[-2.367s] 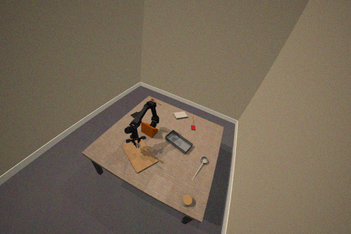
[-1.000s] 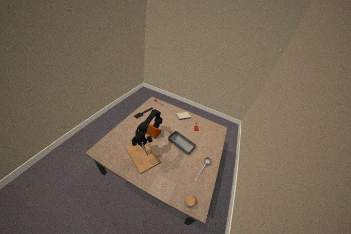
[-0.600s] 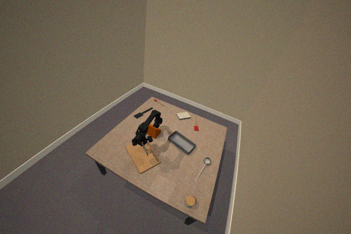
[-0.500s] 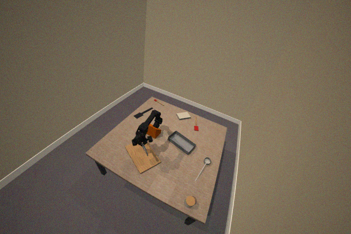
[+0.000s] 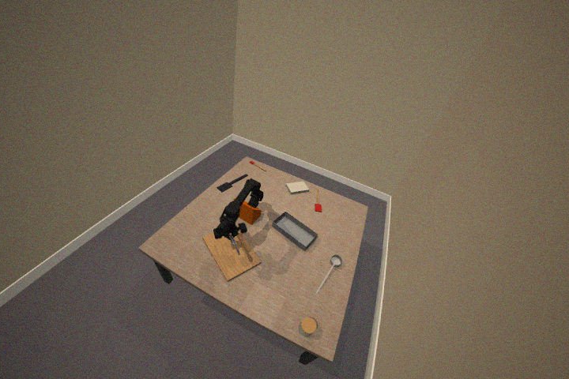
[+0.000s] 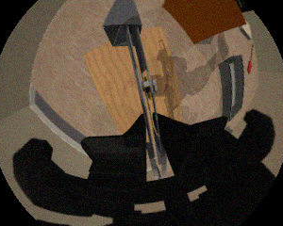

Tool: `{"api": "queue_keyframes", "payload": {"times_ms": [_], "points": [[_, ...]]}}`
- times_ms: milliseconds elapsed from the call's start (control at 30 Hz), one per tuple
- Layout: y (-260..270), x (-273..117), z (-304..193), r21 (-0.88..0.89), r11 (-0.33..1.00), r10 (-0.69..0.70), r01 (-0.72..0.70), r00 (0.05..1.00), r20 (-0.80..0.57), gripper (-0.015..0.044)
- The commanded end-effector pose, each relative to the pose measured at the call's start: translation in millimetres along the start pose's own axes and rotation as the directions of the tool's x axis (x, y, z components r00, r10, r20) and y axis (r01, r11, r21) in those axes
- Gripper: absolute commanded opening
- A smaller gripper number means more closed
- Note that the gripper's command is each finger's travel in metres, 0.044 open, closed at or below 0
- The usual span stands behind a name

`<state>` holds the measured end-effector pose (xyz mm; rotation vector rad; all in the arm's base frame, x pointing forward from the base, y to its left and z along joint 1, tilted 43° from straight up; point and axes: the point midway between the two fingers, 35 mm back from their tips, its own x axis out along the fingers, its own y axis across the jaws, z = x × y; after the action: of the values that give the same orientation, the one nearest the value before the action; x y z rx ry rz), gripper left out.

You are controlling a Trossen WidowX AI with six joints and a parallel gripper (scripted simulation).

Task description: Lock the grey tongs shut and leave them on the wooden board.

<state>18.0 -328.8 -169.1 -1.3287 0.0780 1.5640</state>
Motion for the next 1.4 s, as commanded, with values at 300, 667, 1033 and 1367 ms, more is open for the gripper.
{"api": "queue_keyframes", "payload": {"times_ms": [300,667,1033,1367], "points": [[0.3,25.0,-0.4,0.004,1.000,-0.005,0.005,1.000,0.004,-0.0150],[0.2,43.1,-0.5,0.004,1.000,-0.005,0.005,1.000,0.004,-0.0150],[-0.6,61.1,0.4,0.003,1.000,-0.005,0.005,1.000,0.004,-0.0150],[-1.8,77.3,2.0,0.003,1.000,-0.005,0.005,1.000,0.004,-0.0150]]}}
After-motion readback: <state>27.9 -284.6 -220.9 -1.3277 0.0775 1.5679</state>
